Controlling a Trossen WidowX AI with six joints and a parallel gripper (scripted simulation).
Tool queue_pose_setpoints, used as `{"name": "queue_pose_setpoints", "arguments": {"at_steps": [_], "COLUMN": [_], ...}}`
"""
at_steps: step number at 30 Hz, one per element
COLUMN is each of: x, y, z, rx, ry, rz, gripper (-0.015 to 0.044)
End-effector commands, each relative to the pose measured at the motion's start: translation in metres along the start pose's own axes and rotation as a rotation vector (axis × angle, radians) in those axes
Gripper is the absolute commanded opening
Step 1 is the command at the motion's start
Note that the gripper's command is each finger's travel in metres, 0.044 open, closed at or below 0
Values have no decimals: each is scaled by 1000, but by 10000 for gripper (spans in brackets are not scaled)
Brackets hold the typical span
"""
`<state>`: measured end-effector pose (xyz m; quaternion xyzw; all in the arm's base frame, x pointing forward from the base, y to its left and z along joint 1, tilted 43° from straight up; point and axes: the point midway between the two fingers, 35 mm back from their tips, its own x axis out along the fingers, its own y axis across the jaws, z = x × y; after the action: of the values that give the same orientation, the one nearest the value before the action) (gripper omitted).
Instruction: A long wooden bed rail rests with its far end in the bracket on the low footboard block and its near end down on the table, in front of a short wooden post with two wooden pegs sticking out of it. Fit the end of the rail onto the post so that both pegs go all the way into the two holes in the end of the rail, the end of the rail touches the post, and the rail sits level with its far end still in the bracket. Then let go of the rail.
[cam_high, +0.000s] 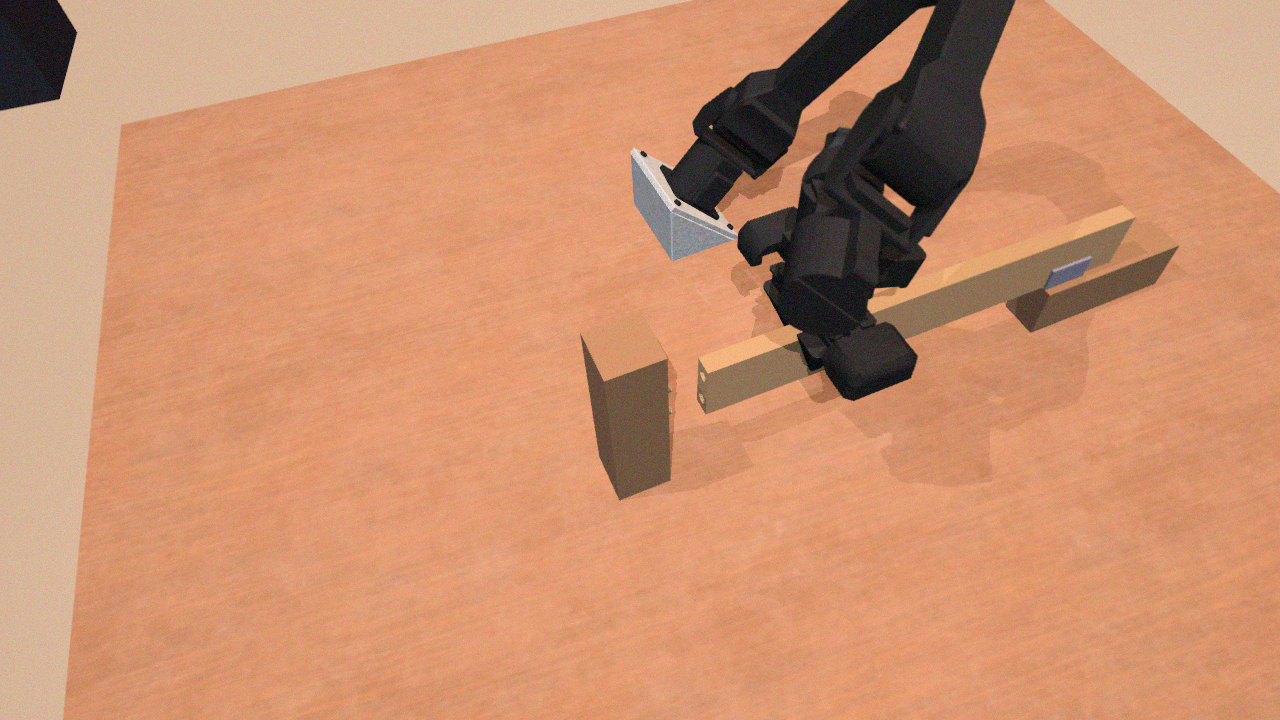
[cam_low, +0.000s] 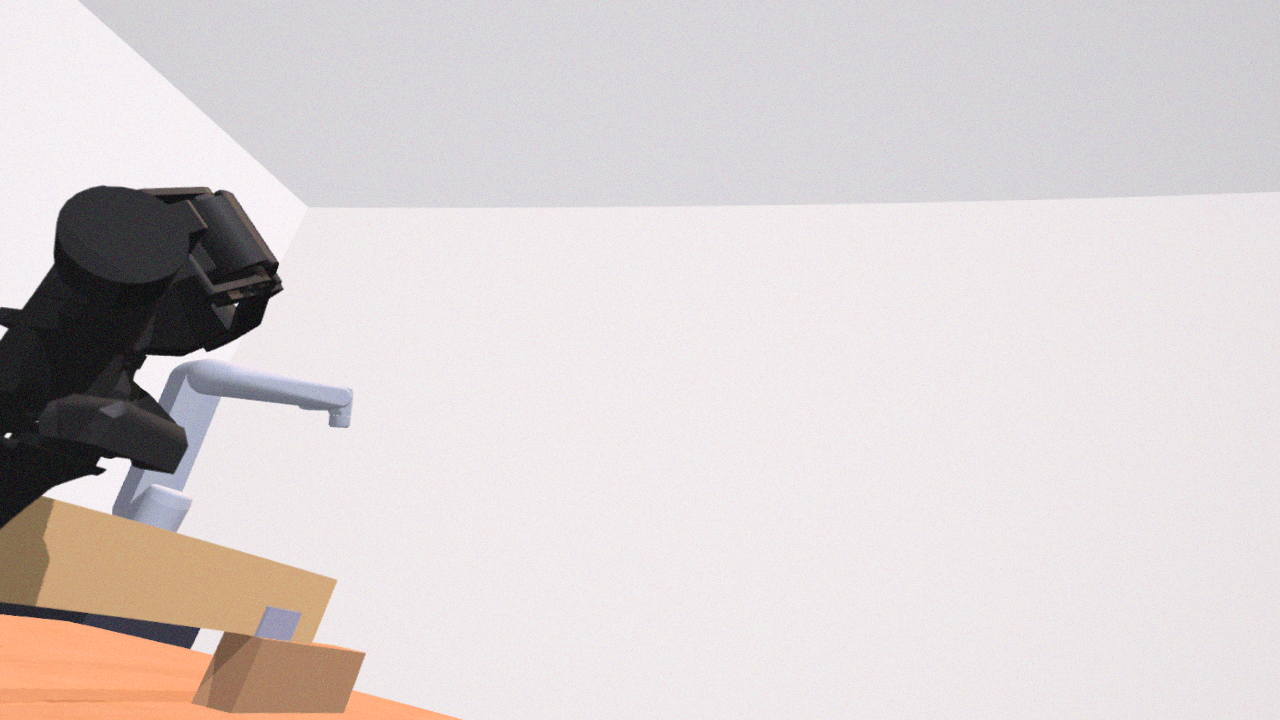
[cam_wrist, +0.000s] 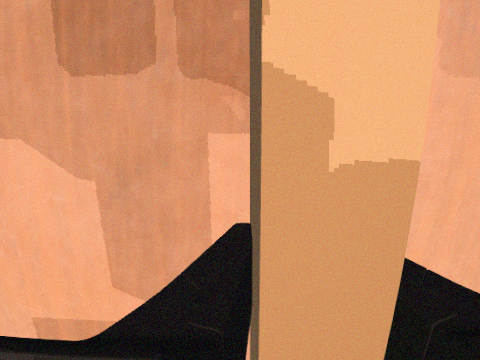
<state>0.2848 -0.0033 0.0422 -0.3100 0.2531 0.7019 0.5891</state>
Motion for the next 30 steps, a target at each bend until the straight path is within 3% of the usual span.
{"name": "queue_pose_setpoints", "arguments": {"at_steps": [1,30], "x": [-1,-3], "y": [0,0], "z": [-1,-7], "rx": [1,1], "ry": [3,3], "rz": [-3,-3], "gripper": [0,0]}}
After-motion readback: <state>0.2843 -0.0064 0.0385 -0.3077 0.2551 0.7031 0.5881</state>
